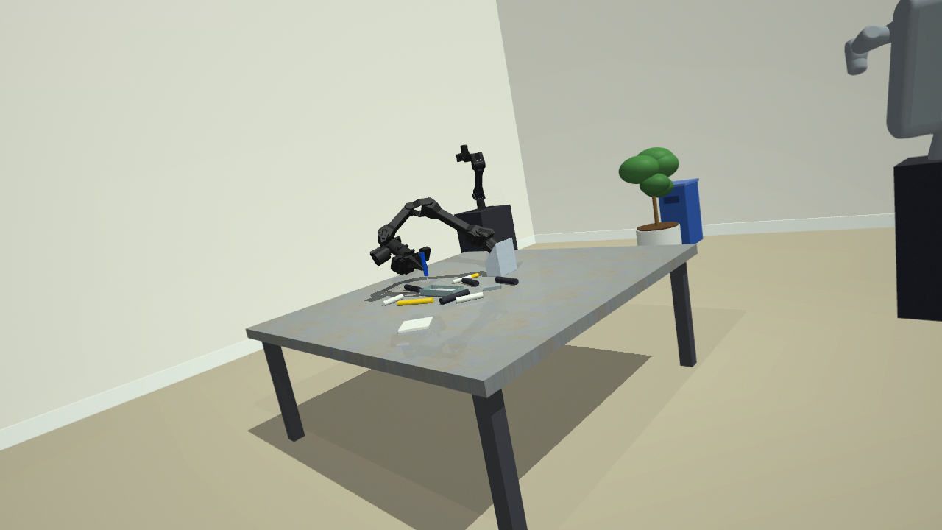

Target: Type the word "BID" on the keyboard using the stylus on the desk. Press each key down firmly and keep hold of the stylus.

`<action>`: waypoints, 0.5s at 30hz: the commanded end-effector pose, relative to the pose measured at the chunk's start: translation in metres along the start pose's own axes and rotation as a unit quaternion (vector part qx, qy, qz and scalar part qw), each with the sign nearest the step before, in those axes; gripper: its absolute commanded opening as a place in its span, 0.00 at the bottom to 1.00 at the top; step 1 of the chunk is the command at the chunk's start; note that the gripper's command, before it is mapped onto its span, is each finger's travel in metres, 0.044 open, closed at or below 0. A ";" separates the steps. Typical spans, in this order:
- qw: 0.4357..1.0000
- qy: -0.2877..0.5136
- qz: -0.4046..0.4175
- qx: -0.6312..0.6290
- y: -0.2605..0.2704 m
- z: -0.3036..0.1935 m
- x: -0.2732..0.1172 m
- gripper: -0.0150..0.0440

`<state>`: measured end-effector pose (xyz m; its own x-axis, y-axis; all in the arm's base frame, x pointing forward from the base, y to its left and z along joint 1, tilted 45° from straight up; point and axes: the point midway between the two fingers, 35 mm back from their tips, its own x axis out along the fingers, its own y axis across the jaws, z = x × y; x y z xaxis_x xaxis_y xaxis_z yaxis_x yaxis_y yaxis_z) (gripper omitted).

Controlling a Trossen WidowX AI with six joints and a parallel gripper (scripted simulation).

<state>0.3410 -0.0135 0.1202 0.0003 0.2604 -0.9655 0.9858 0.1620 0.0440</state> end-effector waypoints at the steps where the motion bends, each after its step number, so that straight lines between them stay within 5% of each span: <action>1: 1.000 0.002 -0.004 -0.003 0.000 0.005 0.007 0.25; 12: 1.000 0.002 -0.005 -0.003 -0.001 0.016 0.014 0.25; 15: 1.000 0.002 -0.005 -0.003 -0.001 0.017 0.015 0.39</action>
<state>0.3431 -0.0259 0.1035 -0.0061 0.2633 -0.9647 0.9856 0.1649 0.0388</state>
